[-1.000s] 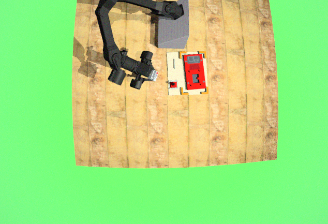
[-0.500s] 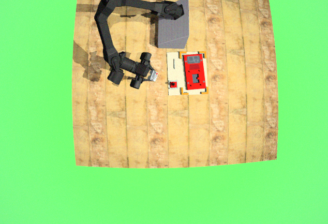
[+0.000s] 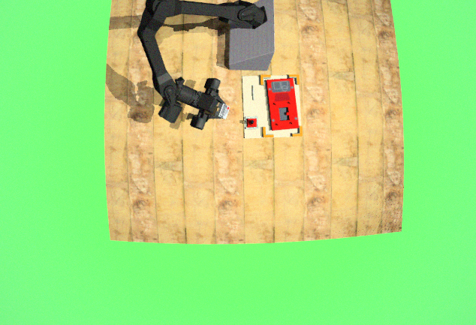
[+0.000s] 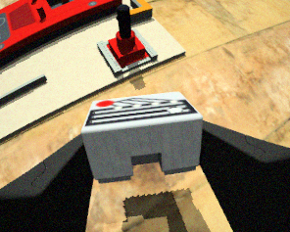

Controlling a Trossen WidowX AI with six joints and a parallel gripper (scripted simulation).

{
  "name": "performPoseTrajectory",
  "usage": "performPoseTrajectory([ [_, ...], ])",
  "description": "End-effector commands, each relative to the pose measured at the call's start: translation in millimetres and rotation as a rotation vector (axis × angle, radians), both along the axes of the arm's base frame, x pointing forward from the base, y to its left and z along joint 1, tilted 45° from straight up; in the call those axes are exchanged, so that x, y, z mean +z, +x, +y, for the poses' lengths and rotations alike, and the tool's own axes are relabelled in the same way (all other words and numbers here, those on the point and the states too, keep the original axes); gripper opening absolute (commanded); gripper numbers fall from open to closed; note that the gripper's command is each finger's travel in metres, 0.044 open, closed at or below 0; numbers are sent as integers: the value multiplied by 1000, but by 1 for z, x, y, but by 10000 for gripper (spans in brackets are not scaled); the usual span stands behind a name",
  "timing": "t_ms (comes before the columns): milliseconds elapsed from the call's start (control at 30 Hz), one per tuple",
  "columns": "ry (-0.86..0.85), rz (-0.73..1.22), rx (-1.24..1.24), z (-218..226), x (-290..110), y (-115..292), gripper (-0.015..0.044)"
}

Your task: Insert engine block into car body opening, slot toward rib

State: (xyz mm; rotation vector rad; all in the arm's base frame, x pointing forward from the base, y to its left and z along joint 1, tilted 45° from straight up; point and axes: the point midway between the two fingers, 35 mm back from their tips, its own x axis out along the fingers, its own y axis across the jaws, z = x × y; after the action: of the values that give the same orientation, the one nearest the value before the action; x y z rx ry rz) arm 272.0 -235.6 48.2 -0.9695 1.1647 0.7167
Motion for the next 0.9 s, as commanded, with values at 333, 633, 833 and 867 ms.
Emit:
performPoseTrajectory([
  [333,3,-2,3,-20,-21,-4,0],
  [633,2,-2,3,-33,-33,-7,0],
  [833,3,-1,3,-33,-34,-7,0],
  [867,11,-3,4,-31,-33,-7,26],
])
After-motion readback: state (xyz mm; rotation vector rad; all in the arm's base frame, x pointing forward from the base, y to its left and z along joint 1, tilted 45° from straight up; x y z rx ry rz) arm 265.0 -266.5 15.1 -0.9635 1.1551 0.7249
